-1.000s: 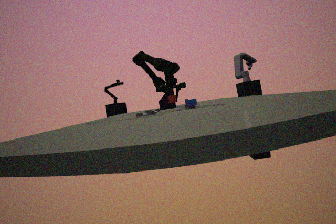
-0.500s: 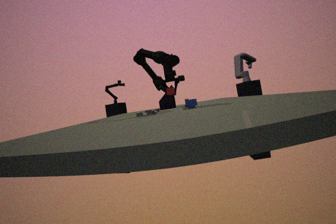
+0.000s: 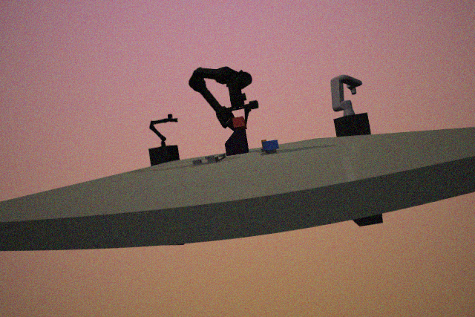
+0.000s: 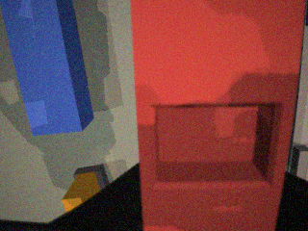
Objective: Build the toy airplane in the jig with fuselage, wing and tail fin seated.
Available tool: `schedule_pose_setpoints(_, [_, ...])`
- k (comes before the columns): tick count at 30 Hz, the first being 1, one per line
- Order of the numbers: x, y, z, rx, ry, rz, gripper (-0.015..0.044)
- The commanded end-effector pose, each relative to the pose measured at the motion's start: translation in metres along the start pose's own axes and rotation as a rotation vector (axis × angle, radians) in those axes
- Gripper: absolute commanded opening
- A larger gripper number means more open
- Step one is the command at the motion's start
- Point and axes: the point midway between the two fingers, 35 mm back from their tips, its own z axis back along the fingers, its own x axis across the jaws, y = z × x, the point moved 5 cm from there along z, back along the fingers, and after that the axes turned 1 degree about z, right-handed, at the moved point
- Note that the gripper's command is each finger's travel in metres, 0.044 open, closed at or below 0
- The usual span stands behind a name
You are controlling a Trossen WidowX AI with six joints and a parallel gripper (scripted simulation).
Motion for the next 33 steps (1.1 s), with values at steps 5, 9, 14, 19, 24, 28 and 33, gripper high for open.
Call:
schedule_pose_setpoints(5, [-0.020, -0.009, -0.007, -0.001, -0.015, 0.002, 0.0000])
schedule_pose_setpoints(9, [-0.030, -0.013, -0.012, -0.002, -0.020, 0.005, 0.0000])
schedule_pose_setpoints(14, [-0.043, -0.017, -0.018, -0.003, -0.024, 0.009, 0.0000])
schedule_pose_setpoints(19, [-0.056, -0.020, -0.024, -0.005, -0.026, 0.013, 0.0000])
schedule_pose_setpoints(24, [-0.070, -0.022, -0.030, -0.006, -0.025, 0.016, 0.0000])
schedule_pose_setpoints(28, [-0.081, -0.023, -0.035, -0.007, -0.023, 0.018, 0.0000])
schedule_pose_setpoints(33, [-0.095, -0.024, -0.042, -0.007, -0.019, 0.021, 0.0000])
